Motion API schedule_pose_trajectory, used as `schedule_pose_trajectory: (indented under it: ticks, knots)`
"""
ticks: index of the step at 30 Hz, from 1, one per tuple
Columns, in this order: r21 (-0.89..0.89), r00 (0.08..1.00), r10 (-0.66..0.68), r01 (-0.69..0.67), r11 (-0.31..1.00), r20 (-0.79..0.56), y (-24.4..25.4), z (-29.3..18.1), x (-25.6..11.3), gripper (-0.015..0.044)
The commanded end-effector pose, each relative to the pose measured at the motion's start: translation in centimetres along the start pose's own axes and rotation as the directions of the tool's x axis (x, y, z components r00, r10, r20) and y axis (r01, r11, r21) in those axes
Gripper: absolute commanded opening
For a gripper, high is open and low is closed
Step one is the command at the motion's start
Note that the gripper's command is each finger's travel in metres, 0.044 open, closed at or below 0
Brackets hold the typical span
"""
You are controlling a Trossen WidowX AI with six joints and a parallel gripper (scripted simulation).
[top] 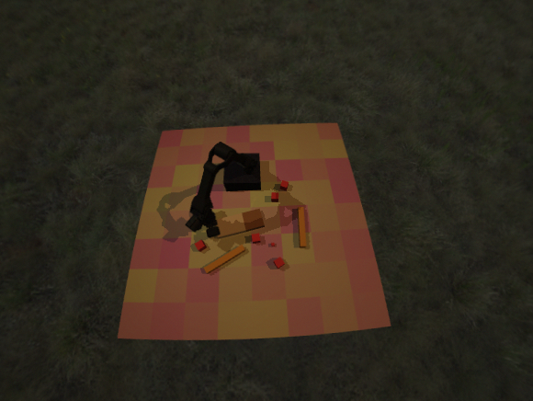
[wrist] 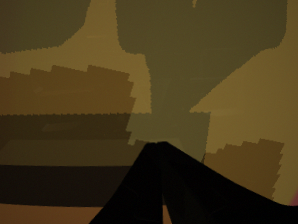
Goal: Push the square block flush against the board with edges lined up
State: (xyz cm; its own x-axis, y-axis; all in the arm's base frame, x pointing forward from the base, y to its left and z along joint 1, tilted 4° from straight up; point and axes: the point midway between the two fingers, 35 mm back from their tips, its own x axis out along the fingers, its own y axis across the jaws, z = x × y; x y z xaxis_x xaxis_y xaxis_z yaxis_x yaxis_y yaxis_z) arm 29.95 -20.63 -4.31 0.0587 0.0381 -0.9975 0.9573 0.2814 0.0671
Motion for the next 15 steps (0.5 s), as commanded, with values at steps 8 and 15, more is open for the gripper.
schedule_pose_trajectory:
  ticks: [8,15]
  knots:
    - [-0.004,1.000,-0.005,0.005,1.000,-0.019,0.1,-1.5,0.3,0.0000]
    - [-0.004,1.000,-0.005,0.005,1.000,-0.018,0.2,-0.5,0.3,0.0000]
